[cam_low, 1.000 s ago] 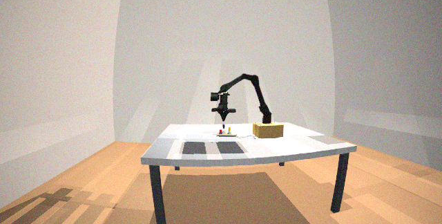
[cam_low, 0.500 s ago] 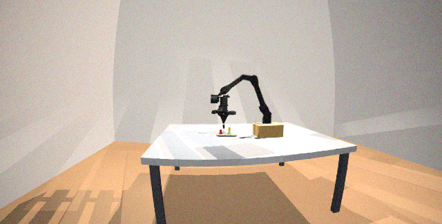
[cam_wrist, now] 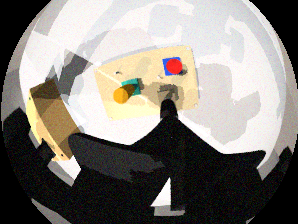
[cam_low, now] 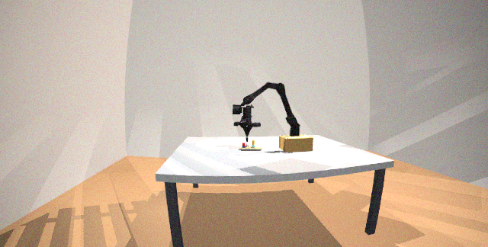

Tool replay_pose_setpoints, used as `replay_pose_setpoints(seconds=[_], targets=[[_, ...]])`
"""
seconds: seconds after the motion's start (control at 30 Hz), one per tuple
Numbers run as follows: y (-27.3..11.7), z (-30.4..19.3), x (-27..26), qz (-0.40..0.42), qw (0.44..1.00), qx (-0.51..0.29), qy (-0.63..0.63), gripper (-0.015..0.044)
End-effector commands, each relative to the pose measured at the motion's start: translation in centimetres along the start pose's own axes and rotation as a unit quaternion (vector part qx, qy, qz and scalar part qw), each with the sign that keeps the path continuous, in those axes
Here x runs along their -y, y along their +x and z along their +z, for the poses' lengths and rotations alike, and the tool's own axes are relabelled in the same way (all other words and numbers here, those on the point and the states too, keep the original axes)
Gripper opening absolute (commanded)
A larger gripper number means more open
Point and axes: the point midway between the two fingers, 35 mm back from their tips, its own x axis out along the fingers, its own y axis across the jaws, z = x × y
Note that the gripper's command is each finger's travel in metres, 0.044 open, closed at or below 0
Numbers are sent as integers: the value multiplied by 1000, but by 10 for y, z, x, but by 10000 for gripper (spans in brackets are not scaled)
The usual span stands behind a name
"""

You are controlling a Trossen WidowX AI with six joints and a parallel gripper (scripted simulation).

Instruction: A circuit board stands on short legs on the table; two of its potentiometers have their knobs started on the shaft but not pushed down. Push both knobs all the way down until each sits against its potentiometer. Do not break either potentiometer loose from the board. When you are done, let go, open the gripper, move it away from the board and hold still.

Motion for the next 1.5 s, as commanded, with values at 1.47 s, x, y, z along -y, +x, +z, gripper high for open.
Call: replay_pose_setpoints(seconds=[1.47], targets=[[9,-1,0,0,1000,-2,-1,0]])
